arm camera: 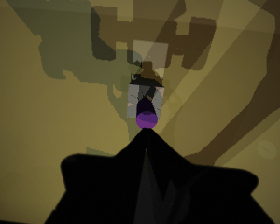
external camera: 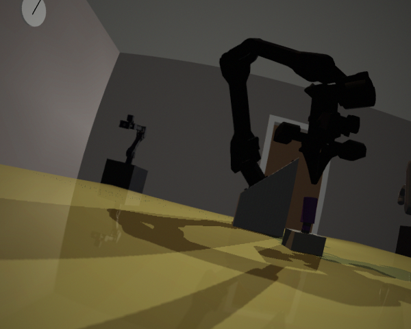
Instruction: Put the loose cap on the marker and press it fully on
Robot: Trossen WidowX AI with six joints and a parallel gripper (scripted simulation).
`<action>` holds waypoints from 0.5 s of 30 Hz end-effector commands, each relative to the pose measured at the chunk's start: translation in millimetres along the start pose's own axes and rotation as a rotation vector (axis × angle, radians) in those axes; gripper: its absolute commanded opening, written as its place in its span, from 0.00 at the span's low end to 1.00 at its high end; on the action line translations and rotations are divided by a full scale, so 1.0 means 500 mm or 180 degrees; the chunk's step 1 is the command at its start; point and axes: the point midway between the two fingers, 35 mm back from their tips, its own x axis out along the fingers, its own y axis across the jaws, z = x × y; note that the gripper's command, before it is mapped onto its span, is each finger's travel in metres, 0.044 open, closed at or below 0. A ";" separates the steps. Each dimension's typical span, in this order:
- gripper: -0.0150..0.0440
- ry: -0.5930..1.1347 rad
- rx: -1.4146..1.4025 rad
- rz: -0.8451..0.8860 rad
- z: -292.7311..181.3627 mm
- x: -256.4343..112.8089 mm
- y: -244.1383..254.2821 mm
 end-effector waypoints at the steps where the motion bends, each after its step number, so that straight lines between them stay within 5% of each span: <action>1: 0.25 0.0005 -0.0024 -0.0015 -0.001 0.013 -0.002; 15: 0.25 0.0004 -0.0024 -0.0018 -0.001 0.055 -0.002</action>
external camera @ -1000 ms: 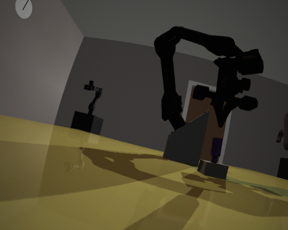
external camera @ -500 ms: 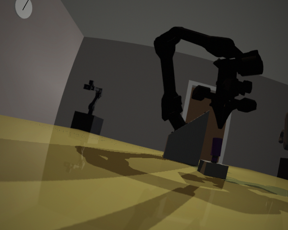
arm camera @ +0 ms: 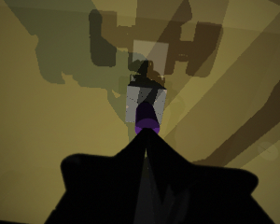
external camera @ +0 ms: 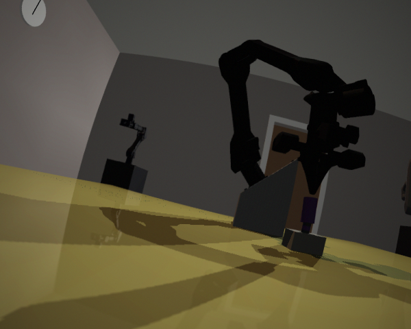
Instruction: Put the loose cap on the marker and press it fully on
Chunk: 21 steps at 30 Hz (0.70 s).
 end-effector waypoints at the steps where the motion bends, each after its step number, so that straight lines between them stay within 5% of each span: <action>1: 0.25 0.0009 -0.0020 -0.0018 -0.002 0.017 -0.002; 16: 0.25 -0.0014 0.0003 0.0007 0.003 0.017 0.001; 21: 0.25 -0.0009 -0.0004 0.0014 0.005 -0.132 0.004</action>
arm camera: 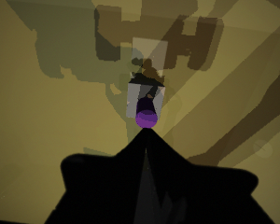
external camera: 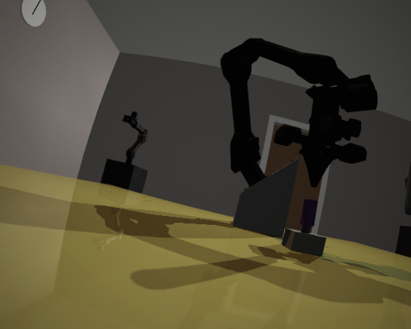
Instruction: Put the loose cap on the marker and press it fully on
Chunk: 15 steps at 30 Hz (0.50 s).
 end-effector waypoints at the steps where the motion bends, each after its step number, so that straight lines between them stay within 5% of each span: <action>1: 0.25 -0.0053 0.0029 0.0040 0.000 -0.119 0.001; 7: 0.25 -0.0053 0.0029 0.0039 -0.001 -0.125 0.000; 15: 0.61 -0.0053 0.0029 0.0039 -0.001 -0.125 0.000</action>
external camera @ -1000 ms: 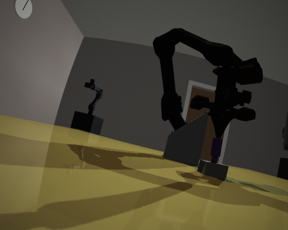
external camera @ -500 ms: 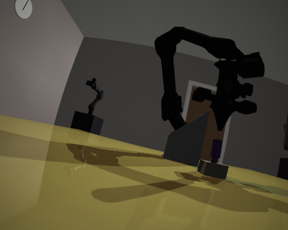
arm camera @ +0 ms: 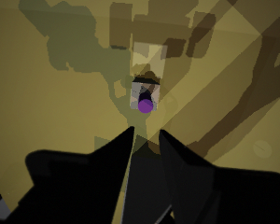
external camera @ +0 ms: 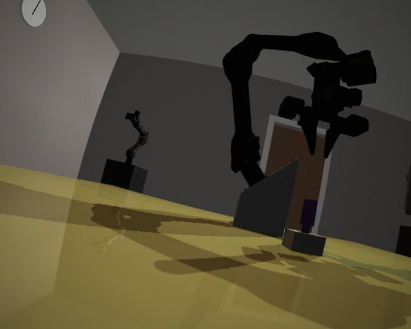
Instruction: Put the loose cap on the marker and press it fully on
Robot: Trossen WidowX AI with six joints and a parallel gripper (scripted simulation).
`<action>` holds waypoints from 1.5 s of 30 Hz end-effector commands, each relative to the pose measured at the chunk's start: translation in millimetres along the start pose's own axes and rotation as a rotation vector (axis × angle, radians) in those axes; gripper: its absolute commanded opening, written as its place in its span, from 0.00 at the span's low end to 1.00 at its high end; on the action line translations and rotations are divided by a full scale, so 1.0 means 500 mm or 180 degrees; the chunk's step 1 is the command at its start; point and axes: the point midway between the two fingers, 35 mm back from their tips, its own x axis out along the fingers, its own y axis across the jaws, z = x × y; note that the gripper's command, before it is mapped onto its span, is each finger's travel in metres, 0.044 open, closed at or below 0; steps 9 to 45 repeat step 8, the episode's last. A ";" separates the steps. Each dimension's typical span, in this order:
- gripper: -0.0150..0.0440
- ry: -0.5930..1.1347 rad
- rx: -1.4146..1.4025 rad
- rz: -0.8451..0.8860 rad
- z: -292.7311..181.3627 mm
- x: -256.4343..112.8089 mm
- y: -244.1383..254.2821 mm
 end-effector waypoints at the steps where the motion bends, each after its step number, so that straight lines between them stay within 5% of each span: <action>1: 0.65 0.0010 0.0016 0.0007 -0.001 -0.003 0.000; 8: 0.97 0.0010 0.0016 0.0007 -0.001 -0.003 0.000; 45: 0.97 0.0010 0.0016 0.0007 -0.001 -0.003 0.000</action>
